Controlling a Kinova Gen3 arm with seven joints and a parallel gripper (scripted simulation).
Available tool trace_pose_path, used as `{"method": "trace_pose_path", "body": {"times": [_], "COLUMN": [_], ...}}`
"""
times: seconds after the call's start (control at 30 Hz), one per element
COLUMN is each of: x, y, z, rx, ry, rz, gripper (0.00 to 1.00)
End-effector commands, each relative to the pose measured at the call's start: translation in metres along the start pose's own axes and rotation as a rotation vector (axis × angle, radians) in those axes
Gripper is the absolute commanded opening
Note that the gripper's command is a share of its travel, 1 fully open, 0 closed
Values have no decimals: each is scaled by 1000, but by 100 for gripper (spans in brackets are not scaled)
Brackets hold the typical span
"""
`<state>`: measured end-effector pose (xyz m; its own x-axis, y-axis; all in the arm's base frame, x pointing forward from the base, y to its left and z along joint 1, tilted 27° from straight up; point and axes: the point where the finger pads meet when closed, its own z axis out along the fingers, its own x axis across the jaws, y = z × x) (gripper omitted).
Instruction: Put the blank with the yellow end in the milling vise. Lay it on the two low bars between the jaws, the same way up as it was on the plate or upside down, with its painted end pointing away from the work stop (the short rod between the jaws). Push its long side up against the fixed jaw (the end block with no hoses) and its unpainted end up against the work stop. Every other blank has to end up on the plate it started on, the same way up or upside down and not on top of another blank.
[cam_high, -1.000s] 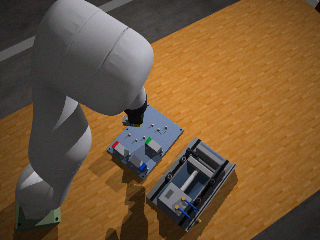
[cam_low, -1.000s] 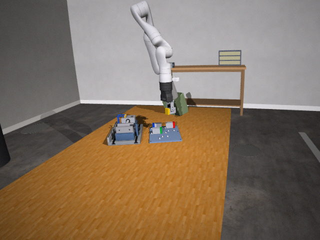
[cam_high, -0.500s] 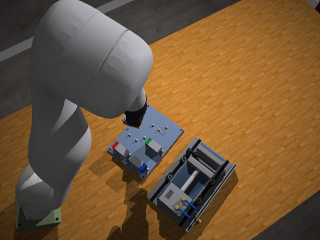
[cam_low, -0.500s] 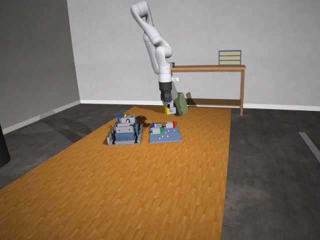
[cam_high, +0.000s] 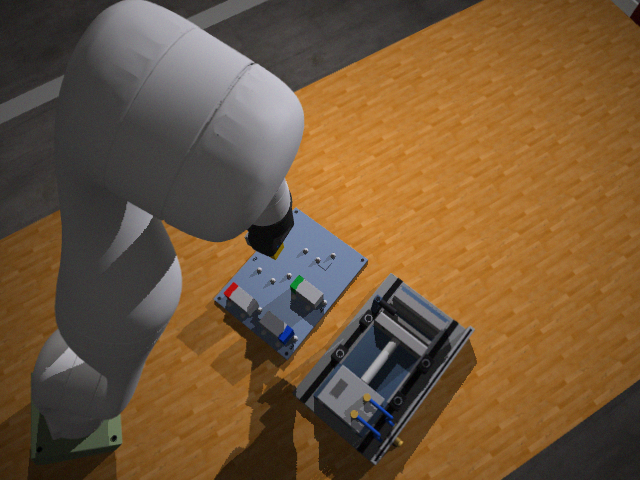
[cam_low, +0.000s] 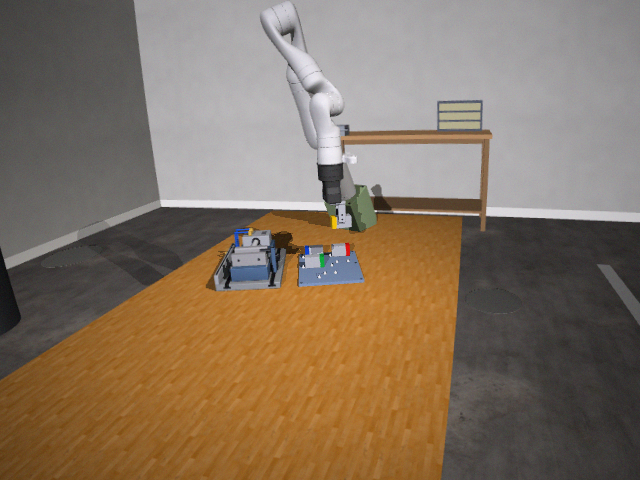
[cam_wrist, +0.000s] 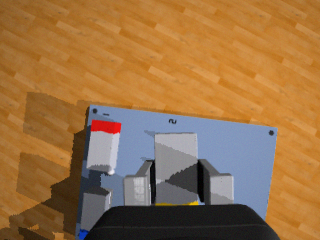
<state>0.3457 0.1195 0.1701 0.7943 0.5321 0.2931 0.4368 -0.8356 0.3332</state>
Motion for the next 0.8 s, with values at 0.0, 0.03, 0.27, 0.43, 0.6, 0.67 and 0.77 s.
{"method": "trace_pose_path", "body": {"times": [0.0,0.03,0.27,0.43,0.6,0.67,0.77], "x": [0,0,0,0,0,0,1], "y": [-1,-1,-1,-1,-1,3,13], "z": [-1,-1,-1,-1,-1,-1,0], "rx": [0,0,0,0,0,0,0], "ry": [3,3,3,4,5,4,4], "rz": [29,29,84,129,166,166,166], "gripper": [0,0,0,0,0,0,0]}}
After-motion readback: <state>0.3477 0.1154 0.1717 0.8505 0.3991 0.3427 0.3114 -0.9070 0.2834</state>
